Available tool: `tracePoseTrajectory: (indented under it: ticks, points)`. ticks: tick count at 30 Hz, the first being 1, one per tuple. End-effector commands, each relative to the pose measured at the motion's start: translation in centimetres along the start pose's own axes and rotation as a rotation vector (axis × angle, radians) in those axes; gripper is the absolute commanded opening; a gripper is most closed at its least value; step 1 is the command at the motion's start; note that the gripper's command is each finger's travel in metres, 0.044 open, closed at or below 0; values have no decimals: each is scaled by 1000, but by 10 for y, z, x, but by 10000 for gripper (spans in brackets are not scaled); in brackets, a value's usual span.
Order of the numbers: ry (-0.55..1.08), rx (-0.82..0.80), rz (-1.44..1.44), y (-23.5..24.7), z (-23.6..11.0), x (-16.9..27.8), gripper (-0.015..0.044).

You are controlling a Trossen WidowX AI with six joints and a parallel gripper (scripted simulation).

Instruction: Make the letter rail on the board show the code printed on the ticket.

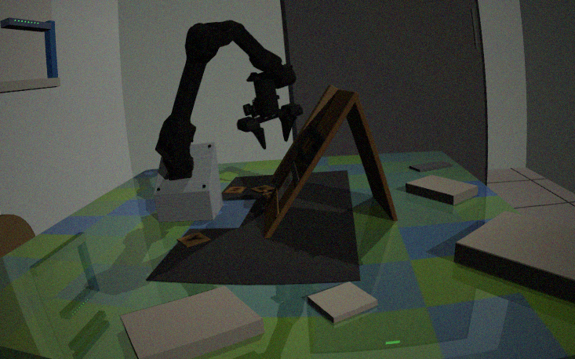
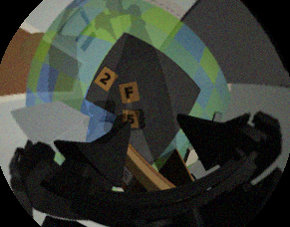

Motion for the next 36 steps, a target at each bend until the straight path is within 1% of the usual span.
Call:
tracePoseTrajectory:
  ticks: [1, 3, 4, 15, 21, 36]
  points:
    - [69, -93, -25, 16, 53, -36, 340]
    - [101, -130, -27, 24, 76, -49, 340]
    - [110, -140, -27, 27, 81, -52, 340]
    - [113, -144, -27, 28, 85, -50, 340]
    - [114, -144, -27, 32, 115, -46, 340]
    - [114, -144, -27, 34, 116, -46, 340]
Point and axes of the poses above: the point midway between the two fingers, 35 mm back from their tips, its own z axis out along the fingers, its own y axis across the jaws, x = y × z, the point moved 9 cm from there along -z, back along the fingers, and after that the axes turned 5 degrees about z, right-handed, at the moved point
